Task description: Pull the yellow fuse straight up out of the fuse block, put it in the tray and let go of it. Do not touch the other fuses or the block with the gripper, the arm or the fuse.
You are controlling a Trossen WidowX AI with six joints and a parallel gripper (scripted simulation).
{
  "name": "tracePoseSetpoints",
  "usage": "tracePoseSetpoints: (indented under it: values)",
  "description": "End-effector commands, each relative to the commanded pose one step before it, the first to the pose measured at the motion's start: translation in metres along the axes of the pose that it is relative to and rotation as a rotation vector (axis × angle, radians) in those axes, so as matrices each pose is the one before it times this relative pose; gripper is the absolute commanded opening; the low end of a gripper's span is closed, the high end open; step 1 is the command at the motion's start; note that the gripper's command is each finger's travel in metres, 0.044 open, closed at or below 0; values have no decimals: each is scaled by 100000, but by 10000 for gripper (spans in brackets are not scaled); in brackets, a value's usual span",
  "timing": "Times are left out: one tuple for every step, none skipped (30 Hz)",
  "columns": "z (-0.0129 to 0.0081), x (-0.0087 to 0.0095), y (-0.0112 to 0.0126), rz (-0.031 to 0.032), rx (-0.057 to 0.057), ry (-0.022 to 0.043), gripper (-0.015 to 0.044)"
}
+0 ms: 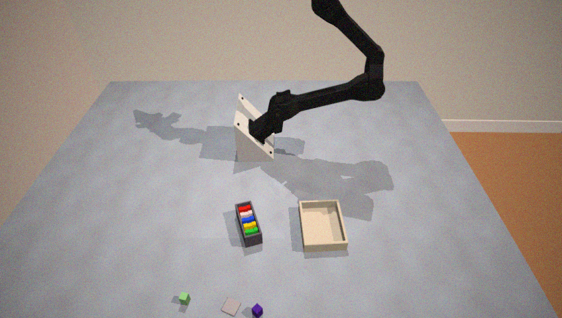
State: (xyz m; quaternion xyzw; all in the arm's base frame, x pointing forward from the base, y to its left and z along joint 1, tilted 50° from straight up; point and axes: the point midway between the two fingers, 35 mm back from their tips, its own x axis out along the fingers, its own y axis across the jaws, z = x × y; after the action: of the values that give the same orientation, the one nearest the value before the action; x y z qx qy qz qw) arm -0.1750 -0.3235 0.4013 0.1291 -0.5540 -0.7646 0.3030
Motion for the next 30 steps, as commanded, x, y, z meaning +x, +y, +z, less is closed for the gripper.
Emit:
tracePoseSetpoints:
  values:
    - [-7302, -881, -748, -1966, -12373, 25280, 64]
    - [-1744, 9, -76, -443, -2826, 5884, 64]
    - [-1749, 27, -49, -398, -2820, 5888, 64]
    - [-1752, 46, -23, -357, -2815, 5889, 64]
    - [-1753, 64, 3, -318, -2810, 5886, 64]
    - [-1754, 84, 27, -284, -2807, 5886, 64]
    - [-1753, 104, 51, -254, -2804, 5881, 64]
    - [-1751, 124, 74, -227, -2800, 5875, 64]
    - [-1748, 144, 96, -205, -2797, 5867, 64]
    - [-1744, 165, 116, -186, -2793, 5858, 64]
    - [-1738, 186, 136, -172, -2788, 5848, 64]
    - [-1731, 207, 155, -162, -2781, 5836, 64]
    - [-1723, 228, 172, -155, -2774, 5823, 64]
    - [-1714, 250, 189, -153, -2765, 5810, 64]
    - [-1725, 270, 174, -219, -2658, 5946, 64]
    - [-1717, 293, 186, -232, -2645, 5947, 64]
    - [-1704, 315, 198, -248, -2623, 5931, 64]
    - [-1690, 338, 208, -268, -2598, 5915, 64]
    - [-1675, 360, 216, -292, -2570, 5899, 64]
    - [-1659, 382, 224, -318, -2539, 5881, 64]
    - [-1643, 404, 231, -348, -2505, 5863, 64]
    - [-1625, 425, 236, -381, -2467, 5844, 64]
    - [-1606, 446, 240, -416, -2425, 5825, 64]
    - [-1586, 467, 244, -453, -2379, 5804, 64]
    - [-1671, 518, 261, -528, -2484, 6171, 64]
    - [-1664, 545, 265, -581, -2446, 6210, 64]
    - [-1638, 568, 266, -632, -2377, 6183, 64]
    - [-1612, 590, 265, -684, -2302, 6155, 64]
    - [-1584, 611, 263, -737, -2222, 6125, 64]
    - [-1555, 632, 261, -791, -2135, 6094, 64]
